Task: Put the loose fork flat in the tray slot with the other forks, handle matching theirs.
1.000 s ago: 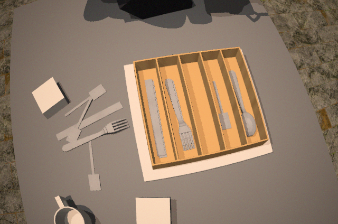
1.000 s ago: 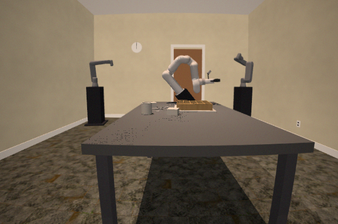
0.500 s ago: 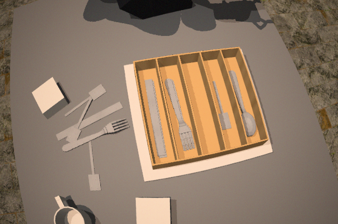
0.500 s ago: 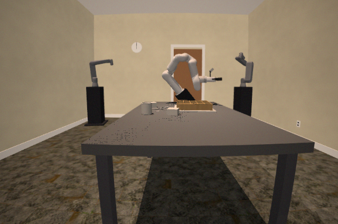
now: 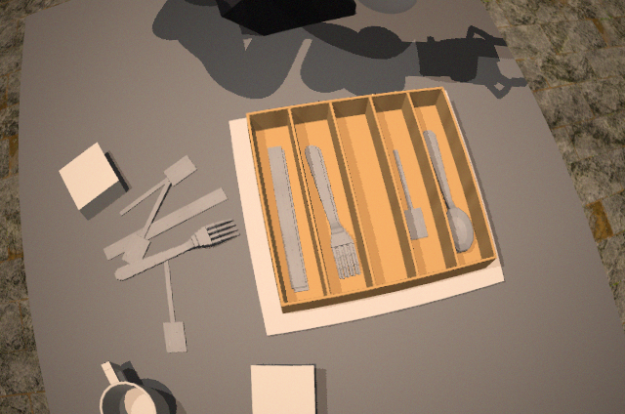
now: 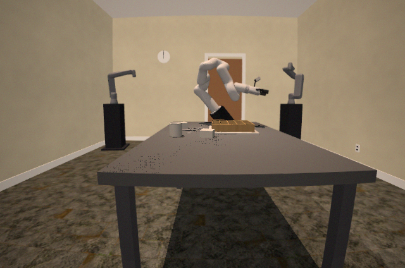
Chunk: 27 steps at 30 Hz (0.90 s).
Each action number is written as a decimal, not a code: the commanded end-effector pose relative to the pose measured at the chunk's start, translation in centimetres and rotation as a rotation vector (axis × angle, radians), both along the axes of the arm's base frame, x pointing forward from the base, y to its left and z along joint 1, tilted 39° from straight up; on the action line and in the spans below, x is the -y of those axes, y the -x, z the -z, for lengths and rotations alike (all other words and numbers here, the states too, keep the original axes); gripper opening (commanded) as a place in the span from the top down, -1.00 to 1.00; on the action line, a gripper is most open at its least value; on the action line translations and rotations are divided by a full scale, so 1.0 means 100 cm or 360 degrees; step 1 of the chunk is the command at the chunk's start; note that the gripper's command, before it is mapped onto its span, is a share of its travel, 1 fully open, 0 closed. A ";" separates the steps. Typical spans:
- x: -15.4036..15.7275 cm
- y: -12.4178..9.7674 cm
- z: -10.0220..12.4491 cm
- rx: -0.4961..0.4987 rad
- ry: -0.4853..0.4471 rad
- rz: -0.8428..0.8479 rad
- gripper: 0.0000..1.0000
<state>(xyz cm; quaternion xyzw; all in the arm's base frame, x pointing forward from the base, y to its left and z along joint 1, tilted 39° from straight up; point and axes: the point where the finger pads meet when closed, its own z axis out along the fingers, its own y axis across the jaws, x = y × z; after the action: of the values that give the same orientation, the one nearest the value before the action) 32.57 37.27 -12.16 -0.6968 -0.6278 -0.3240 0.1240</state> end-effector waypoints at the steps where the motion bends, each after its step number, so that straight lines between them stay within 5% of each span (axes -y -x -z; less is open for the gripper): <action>1: 0.018 -0.033 -0.012 0.0011 0.0176 -0.0056 -1.00; 8: 0.049 -0.063 -0.026 0.0036 0.0344 -0.0091 -1.00; 11: 0.088 -0.091 -0.042 0.0051 0.0527 -0.0121 -1.00; 16: 0.111 -0.104 -0.051 0.0055 0.0624 -0.0134 -1.00; 17: 0.136 -0.115 -0.061 0.0054 0.0723 -0.0144 -1.00; 20: 0.136 -0.115 -0.061 0.0054 0.0723 -0.0144 -1.00; 23: 0.190 -0.133 -0.082 0.0038 0.0924 -0.0159 -1.00; 27: 0.219 -0.139 -0.094 0.0023 0.1025 -0.0162 -1.00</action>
<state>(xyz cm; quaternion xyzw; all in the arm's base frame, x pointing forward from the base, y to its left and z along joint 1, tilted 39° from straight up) 45.36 19.26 -4.73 -0.6707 -0.7246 -0.1463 -0.0600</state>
